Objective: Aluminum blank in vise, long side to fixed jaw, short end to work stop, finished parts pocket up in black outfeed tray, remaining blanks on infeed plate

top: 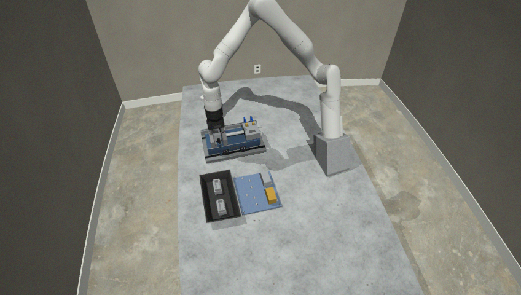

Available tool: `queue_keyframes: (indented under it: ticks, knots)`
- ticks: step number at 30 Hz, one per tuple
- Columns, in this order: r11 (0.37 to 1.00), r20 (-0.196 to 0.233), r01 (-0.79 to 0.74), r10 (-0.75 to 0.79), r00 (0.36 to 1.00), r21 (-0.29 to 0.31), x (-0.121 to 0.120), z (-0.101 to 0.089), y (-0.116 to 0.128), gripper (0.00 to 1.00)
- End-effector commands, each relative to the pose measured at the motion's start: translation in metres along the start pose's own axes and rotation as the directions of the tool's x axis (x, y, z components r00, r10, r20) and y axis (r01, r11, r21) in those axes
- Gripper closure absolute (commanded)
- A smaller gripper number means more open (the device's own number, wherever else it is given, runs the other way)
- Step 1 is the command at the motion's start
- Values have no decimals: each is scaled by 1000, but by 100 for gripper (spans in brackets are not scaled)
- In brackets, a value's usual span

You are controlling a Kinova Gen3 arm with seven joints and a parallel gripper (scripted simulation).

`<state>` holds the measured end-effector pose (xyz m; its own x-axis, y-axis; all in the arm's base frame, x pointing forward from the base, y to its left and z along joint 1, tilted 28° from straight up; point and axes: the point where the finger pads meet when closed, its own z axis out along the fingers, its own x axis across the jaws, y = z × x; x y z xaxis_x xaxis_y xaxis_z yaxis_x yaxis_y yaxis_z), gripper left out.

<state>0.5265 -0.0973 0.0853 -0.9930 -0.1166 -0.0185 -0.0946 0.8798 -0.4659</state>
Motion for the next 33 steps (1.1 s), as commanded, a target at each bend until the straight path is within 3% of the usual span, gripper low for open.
queue_keyframes:
  ticks: [1,4,5,33]
  knots:
    - [1000,2,0,0,1000,0,-1,-1,0,100]
    - [1000,2,0,0,1000,0,-1,-1,0,100]
    - [1000,2,0,0,1000,0,-1,-1,0,0]
    - [1000,2,0,0,1000,0,-1,-1,0,0]
